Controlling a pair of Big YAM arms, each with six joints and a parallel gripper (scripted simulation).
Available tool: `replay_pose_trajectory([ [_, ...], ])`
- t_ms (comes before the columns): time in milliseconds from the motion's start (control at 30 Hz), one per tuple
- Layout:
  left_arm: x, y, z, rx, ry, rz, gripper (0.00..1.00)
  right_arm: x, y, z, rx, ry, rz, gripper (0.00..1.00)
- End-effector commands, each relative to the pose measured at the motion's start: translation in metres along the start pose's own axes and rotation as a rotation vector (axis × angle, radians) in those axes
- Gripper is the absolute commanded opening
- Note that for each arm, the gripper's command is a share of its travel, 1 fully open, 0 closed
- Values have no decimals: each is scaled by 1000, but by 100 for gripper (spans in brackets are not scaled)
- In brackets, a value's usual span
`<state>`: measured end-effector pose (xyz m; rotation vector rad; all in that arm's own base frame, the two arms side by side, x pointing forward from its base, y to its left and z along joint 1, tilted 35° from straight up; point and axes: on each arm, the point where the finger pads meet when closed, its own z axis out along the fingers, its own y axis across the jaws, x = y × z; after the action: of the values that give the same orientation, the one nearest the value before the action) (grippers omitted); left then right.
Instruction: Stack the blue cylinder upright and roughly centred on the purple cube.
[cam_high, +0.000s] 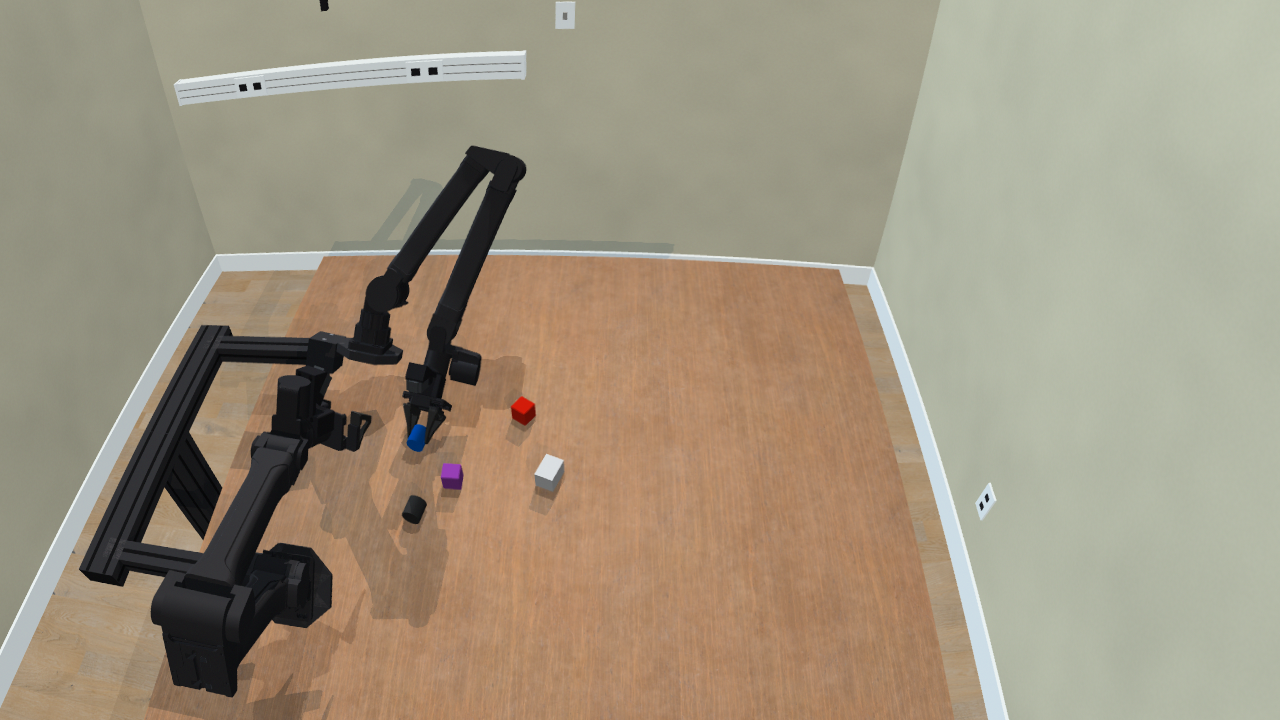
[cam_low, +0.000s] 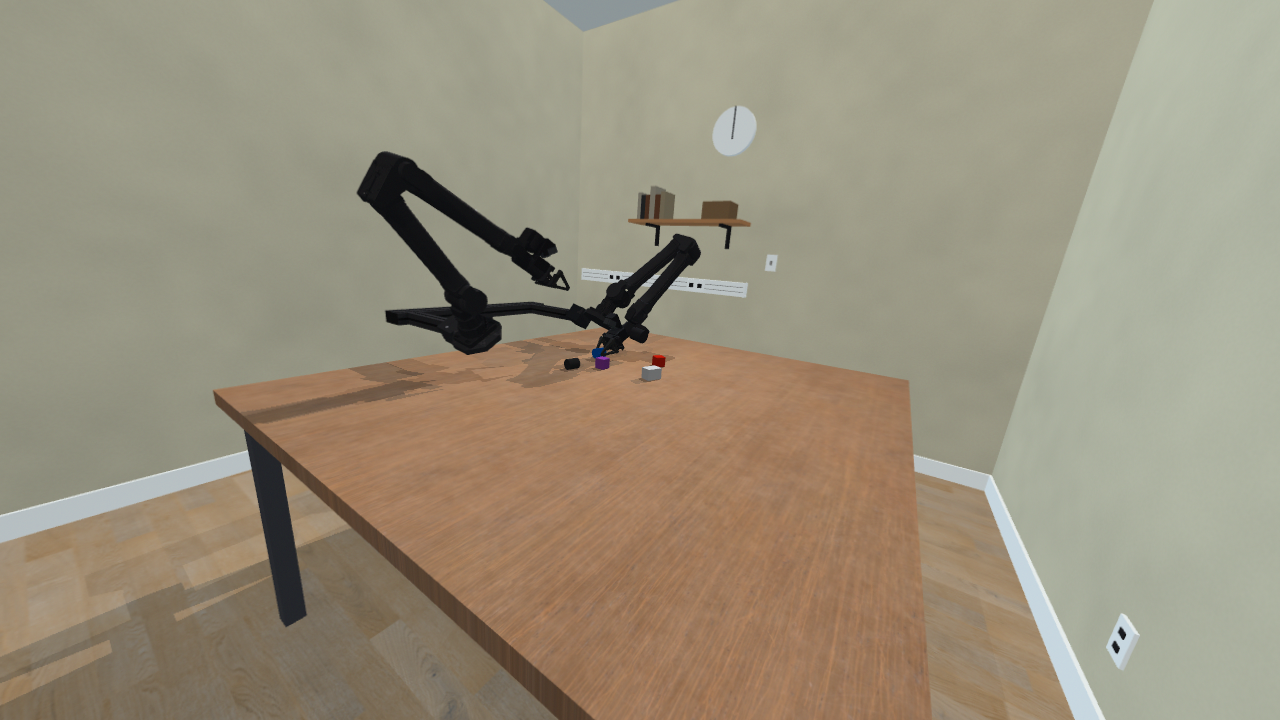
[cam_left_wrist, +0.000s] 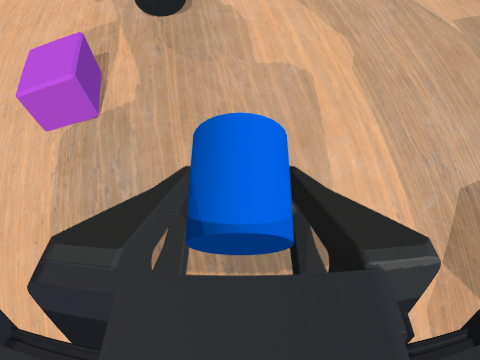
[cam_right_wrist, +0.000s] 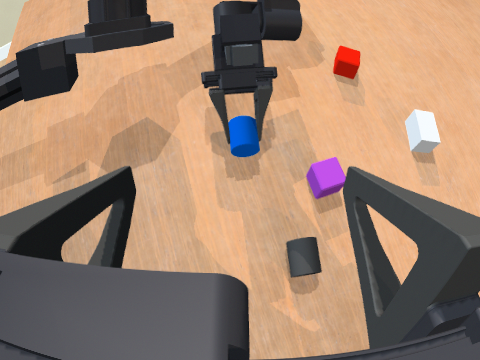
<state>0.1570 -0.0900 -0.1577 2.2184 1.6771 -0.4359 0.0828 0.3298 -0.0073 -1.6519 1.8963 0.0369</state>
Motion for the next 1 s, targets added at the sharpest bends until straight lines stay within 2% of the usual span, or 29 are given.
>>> replay_pose_trajectory([
  [0,-26,-7,-15,12,-3,-2,35,-11,0,-1,-2,-28,4,100],
  [100,-32,0,-17,3,0,-27,35,-11,0,-1,-2,-28,4,100],
  [133,-34,1,-17,4,0,-40,35,-28,-1,-2,-2,-53,18,100],
  [167,-37,4,-17,4,0,-56,35,-31,2,-7,-8,-63,33,100],
  [333,-49,18,-15,2,-1,-86,35,-30,2,-17,10,-31,55,100],
  [400,-64,31,-14,2,-1,-87,35,-36,-3,-33,47,-19,81,100],
  [600,-119,77,-10,1,-4,-49,35,-60,-36,-103,158,-27,154,100],
  [733,-144,97,-5,9,0,-27,35,-66,-53,-136,204,-41,174,100],
  [800,-151,103,-5,9,1,-17,35,-67,-58,-146,218,-47,177,100],
  [967,-154,105,-1,21,3,2,35,-67,-61,-150,231,-42,154,100],
])
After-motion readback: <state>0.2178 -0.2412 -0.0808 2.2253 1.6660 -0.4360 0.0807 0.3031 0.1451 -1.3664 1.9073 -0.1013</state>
